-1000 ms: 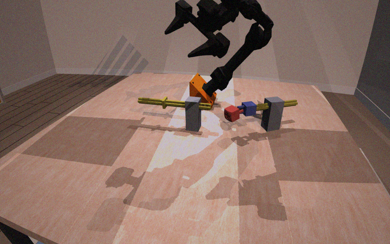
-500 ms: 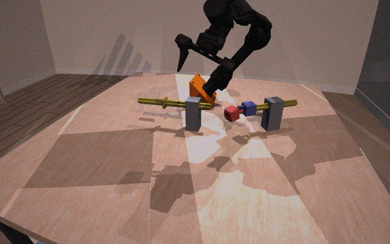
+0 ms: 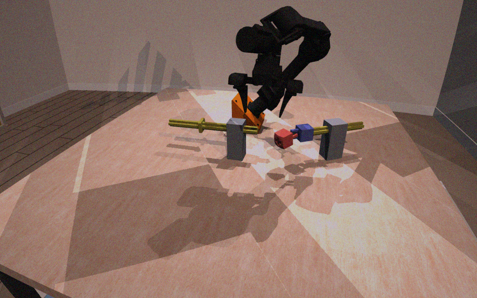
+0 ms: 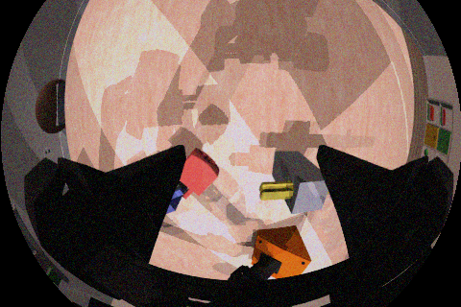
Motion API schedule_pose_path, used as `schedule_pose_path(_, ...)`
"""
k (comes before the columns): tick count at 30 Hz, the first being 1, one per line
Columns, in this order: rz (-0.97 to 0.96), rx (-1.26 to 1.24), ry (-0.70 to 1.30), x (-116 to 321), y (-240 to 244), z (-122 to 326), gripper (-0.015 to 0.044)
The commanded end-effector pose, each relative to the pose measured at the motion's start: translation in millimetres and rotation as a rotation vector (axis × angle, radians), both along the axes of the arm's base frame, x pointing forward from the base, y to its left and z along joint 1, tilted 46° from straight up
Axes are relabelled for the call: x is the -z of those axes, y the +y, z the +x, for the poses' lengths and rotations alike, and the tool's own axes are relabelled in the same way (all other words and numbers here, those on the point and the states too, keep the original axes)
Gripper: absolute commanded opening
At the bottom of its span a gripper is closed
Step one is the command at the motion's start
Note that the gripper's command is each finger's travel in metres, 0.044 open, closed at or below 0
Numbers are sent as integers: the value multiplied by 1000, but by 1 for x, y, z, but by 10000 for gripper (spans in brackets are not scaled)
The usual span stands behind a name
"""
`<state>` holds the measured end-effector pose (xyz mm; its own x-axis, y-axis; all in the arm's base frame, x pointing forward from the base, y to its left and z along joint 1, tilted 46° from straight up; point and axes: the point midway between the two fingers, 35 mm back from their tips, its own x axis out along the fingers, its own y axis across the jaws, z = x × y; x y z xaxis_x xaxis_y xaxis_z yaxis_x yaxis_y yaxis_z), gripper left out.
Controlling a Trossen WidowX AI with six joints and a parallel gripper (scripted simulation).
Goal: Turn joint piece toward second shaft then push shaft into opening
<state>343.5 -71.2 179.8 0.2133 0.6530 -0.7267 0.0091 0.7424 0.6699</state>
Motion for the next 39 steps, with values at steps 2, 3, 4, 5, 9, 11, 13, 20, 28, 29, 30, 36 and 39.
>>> schedule_pose_path(2, 57, -18, 15, -2, 9, -5, 440)
schedule_pose_path(3, 57, -18, 15, -2, 9, -5, 440)
schedule_pose_path(4, 57, -18, 15, -2, 9, -5, 440)
schedule_pose_path(5, 58, -15, 19, -2, 9, -5, 440)
schedule_pose_path(9, 78, 41, 93, 1, 12, -4, 440)
schedule_pose_path(11, 90, 76, 139, 3, 14, -4, 440)
schedule_pose_path(13, 101, 111, 184, 5, 16, -3, 440)
schedule_pose_path(20, 136, 233, 343, 12, 22, -1, 440)
schedule_pose_path(28, 167, 374, 526, 19, 30, 1, 440)
schedule_pose_path(29, 170, 392, 549, 20, 31, 1, 440)
schedule_pose_path(30, 173, 409, 572, 21, 32, 1, 440)
schedule_pose_path(36, 182, 471, 650, 25, 35, 2, 440)
schedule_pose_path(39, 182, 471, 650, 25, 35, 2, 440)
